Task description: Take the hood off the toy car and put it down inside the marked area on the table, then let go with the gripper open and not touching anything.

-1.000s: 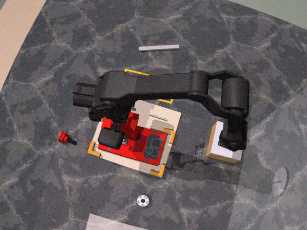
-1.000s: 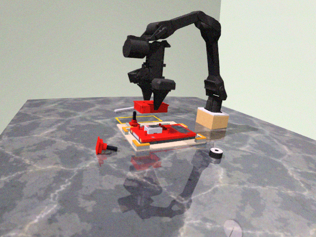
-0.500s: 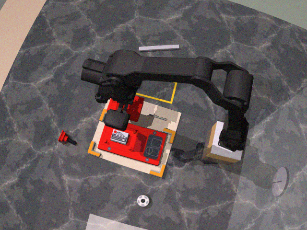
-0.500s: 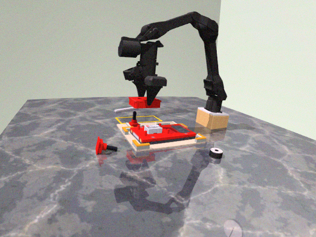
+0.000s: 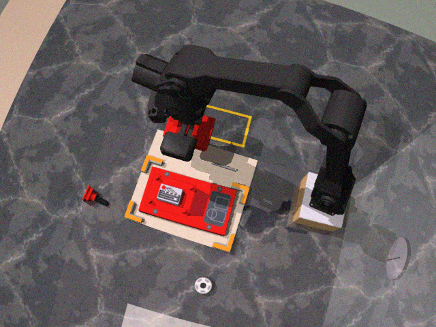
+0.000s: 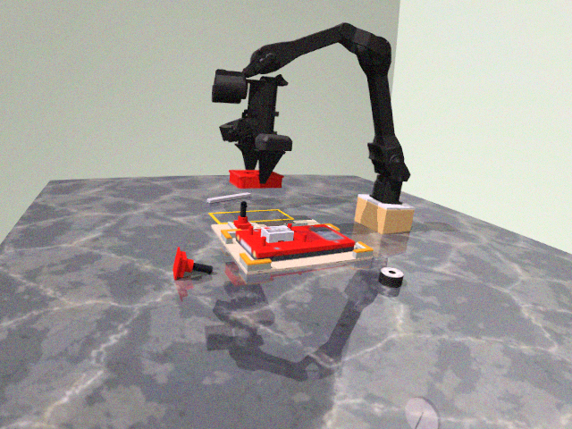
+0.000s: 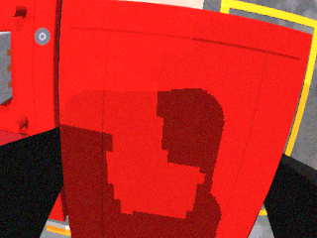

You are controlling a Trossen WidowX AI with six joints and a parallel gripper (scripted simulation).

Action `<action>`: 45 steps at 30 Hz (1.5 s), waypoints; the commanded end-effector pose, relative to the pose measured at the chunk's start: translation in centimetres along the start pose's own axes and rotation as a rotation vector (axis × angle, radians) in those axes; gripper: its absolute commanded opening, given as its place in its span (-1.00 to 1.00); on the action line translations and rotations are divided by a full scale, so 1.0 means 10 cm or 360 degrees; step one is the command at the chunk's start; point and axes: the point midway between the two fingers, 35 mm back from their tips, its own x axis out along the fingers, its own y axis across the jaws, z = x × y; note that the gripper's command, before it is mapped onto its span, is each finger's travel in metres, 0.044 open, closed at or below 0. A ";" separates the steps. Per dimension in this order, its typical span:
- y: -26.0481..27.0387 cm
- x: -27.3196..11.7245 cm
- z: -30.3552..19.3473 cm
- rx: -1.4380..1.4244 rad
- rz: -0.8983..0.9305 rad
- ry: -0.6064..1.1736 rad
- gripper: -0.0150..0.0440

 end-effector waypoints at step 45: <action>-0.77 0.08 -0.28 -0.0013 -0.0018 0.0007 -0.49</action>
